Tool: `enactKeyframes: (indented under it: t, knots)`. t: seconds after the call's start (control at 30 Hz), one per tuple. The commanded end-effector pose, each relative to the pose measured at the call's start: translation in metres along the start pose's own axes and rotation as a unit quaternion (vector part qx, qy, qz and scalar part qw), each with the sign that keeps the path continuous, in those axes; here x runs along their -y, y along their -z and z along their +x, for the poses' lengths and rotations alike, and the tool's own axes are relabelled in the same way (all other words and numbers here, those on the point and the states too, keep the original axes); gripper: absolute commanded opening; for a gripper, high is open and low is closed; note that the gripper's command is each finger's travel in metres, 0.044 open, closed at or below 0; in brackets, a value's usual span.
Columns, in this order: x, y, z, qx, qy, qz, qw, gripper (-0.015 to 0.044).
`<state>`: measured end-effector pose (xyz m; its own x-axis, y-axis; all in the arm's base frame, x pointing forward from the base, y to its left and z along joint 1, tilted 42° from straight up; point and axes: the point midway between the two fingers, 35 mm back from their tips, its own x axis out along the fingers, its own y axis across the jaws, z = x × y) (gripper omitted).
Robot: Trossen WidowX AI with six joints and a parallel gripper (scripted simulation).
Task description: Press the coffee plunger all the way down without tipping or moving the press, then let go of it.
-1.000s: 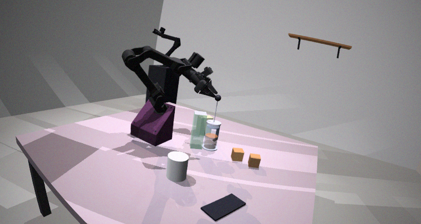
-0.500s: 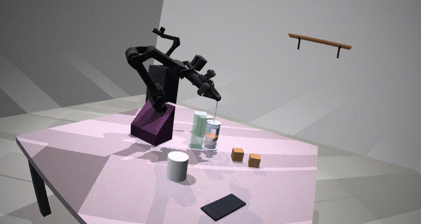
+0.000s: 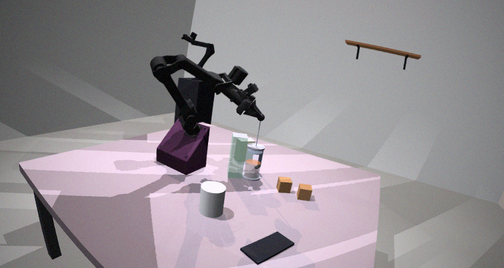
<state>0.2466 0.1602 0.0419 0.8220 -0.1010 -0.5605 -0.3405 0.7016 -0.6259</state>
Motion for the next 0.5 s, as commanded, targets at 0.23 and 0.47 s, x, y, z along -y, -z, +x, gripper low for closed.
enactKeyframes:
  t: [0.23,0.47]
  knots:
    - [-0.001,0.003,0.004,0.0,-0.001,-0.001,1.0,0.013]
    - [-0.004,0.011,0.013,-0.001,-0.002,0.0,1.0,0.013]
